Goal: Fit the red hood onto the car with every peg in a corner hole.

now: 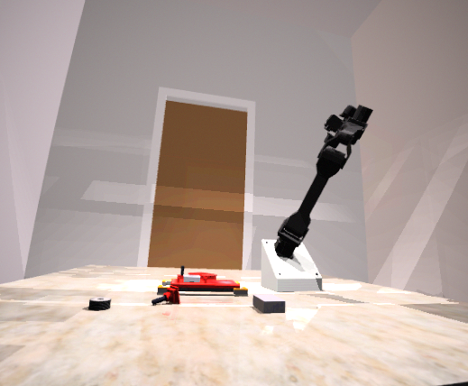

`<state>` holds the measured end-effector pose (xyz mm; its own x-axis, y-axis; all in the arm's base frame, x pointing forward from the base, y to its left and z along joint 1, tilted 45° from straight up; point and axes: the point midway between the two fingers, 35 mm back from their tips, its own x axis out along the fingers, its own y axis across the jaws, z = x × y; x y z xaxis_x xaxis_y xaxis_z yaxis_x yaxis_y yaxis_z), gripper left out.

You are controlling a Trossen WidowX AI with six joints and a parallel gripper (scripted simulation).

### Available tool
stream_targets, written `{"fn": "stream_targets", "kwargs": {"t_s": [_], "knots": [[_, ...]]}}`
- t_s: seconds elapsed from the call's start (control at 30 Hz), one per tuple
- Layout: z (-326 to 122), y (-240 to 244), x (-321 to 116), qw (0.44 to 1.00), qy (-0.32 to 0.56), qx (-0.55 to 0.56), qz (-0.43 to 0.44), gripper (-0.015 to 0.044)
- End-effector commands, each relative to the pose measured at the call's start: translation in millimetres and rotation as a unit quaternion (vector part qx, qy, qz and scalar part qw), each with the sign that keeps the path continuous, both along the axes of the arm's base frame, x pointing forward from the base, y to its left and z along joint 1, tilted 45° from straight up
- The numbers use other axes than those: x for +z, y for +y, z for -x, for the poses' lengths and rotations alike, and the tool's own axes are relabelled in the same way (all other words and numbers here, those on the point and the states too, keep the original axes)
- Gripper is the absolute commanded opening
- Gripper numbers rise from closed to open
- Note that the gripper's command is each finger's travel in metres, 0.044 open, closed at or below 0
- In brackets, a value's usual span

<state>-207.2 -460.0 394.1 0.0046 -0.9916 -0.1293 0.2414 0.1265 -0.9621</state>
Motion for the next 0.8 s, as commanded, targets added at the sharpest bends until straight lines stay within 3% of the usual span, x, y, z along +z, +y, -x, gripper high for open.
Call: {"fn": "stream_targets", "kwargs": {"t_s": [0.0, 0.33, 0.77], "knots": [[-0.9, -0.6, -0.5, 1.000, -0.001, 0.001, -0.001, 0.0440], [-83.6, -43.9, -60.7, 0.991, -0.081, 0.081, -0.074, 0.0440], [-260.4, -62.8, -217.2, 0.894, -0.267, 0.154, -0.326, 0.0440]]}}
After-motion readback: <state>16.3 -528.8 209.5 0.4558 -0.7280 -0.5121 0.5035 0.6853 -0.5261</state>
